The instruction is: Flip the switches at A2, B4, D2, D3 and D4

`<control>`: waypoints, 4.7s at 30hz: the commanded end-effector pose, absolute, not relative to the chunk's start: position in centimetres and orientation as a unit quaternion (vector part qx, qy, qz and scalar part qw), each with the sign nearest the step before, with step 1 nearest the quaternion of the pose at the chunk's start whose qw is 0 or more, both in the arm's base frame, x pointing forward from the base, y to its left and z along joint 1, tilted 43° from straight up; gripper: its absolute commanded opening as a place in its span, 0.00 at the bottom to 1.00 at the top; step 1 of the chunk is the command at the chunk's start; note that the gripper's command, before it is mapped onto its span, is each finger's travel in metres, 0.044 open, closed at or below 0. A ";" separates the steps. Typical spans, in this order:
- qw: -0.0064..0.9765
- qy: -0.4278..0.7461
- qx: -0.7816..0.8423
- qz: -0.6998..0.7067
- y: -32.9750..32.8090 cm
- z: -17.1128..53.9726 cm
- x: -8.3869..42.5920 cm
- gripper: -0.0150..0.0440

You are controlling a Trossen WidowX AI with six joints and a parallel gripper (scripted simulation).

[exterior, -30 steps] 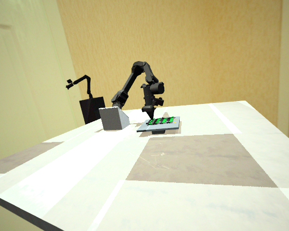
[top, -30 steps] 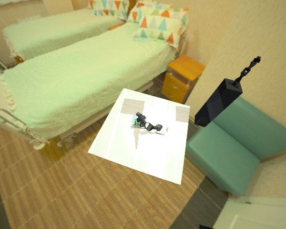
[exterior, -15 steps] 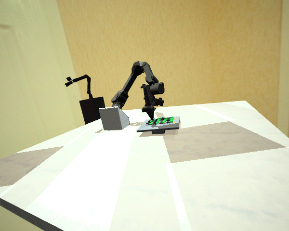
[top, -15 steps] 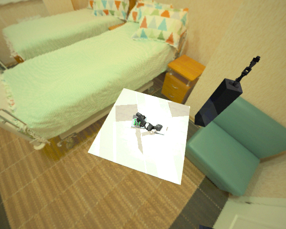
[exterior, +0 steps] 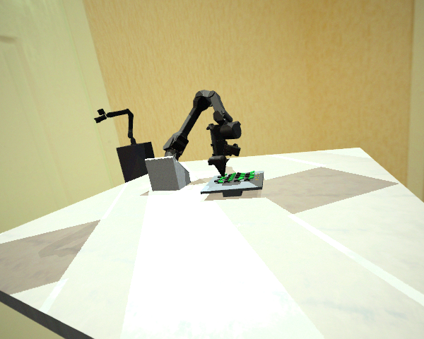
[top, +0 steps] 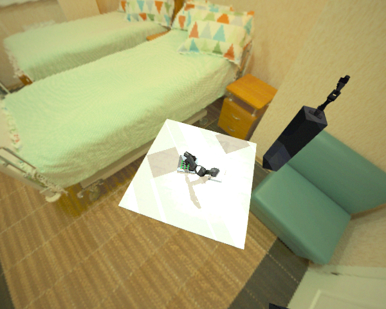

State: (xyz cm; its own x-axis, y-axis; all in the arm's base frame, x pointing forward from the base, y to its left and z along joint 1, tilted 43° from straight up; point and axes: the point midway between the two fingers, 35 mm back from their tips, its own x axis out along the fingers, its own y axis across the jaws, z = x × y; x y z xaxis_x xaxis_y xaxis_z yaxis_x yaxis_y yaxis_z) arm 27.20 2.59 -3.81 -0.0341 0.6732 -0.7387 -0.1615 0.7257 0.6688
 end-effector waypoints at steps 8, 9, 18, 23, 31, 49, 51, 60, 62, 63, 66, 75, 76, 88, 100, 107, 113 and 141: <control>0.676 0.637 0.203 0.310 -1.8 0.8 27.2 0.25; 0.676 0.637 0.203 0.309 -1.9 0.7 27.3 0.25; 0.674 0.640 0.201 0.310 -3.1 -1.9 27.8 0.25; 0.668 0.646 0.198 0.312 -1.4 -3.6 27.8 0.25; 0.668 0.645 0.199 0.312 -0.8 -4.3 27.7 0.25; 0.668 0.645 0.199 0.313 0.2 -5.4 27.7 0.25; 0.668 0.645 0.199 0.313 0.2 -5.4 27.7 0.25; 0.668 0.645 0.199 0.313 0.2 -5.4 27.7 0.25; 0.668 0.645 0.199 0.313 0.2 -5.4 27.7 0.25; 0.668 0.645 0.199 0.313 0.2 -5.4 27.7 0.25; 0.668 0.645 0.199 0.313 0.2 -5.4 27.7 0.25; 0.668 0.645 0.199 0.313 0.3 -5.5 27.7 0.25; 0.668 0.645 0.199 0.313 0.3 -5.5 27.7 0.25; 0.668 0.645 0.199 0.313 0.4 -5.6 27.7 0.25; 0.668 0.645 0.199 0.313 0.6 -5.7 27.7 0.25; 0.668 0.645 0.199 0.313 0.6 -5.8 27.7 0.25; 0.675 0.639 0.201 0.310 -2.9 -2.2 27.8 0.25; 0.685 0.628 0.206 0.306 -3.1 -6.5 26.2 0.25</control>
